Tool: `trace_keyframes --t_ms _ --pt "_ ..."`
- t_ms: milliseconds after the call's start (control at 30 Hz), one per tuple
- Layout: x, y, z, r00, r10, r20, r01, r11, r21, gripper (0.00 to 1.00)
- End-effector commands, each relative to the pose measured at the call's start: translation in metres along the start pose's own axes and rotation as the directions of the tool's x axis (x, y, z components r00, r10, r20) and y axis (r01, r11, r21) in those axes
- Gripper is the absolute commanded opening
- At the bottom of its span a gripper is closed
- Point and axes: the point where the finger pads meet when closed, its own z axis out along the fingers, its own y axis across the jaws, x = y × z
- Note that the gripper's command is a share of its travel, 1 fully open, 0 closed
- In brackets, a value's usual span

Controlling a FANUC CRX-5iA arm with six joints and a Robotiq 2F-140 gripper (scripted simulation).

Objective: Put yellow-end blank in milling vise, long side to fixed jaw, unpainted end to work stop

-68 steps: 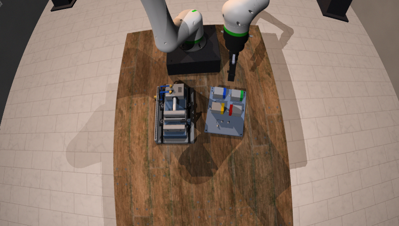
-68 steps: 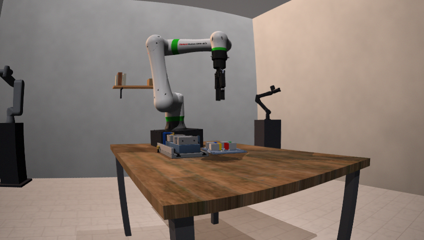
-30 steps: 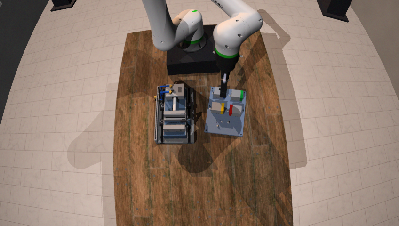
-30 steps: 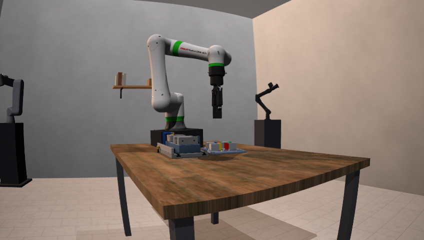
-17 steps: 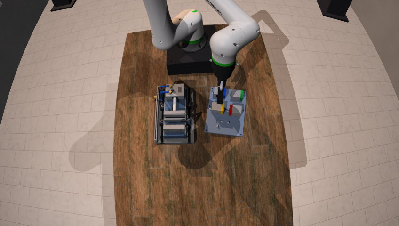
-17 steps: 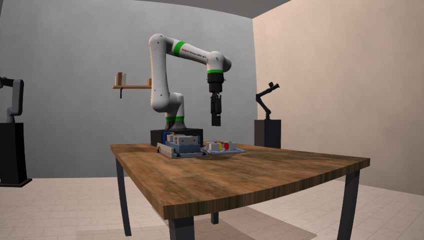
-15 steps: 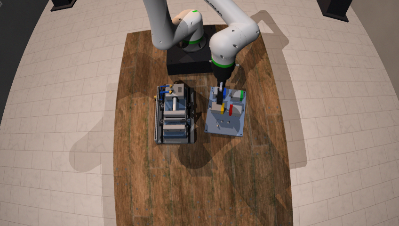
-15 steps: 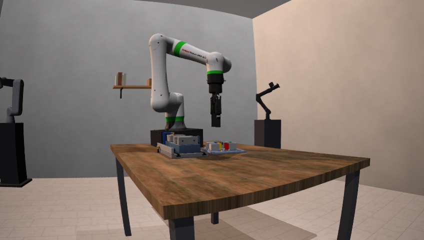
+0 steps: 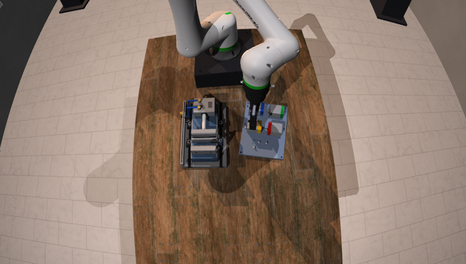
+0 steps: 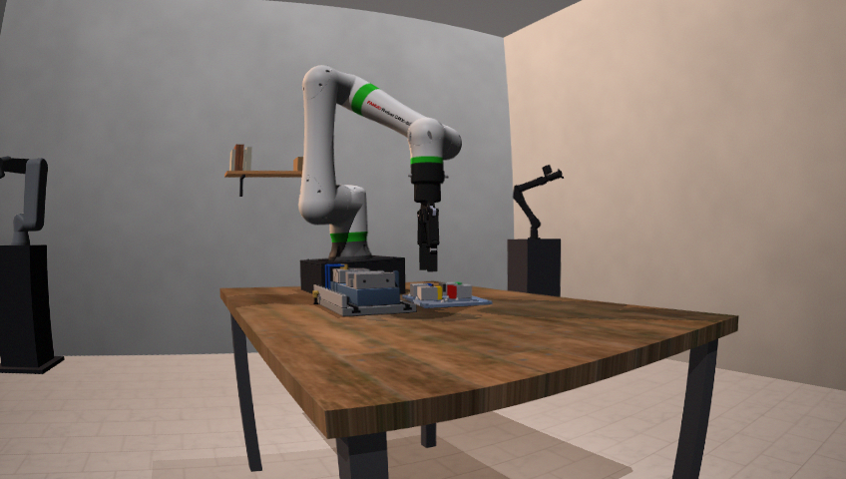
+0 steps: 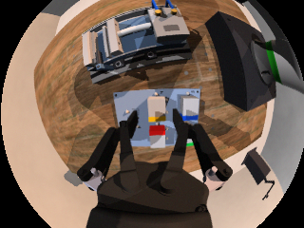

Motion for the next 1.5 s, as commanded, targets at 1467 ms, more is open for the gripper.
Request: trace_keyframes --t_ms 1467 --pt "-0.004 0.003 -0.014 1.000 0.000 0.001 0.000 1.000 0.001 0.54"
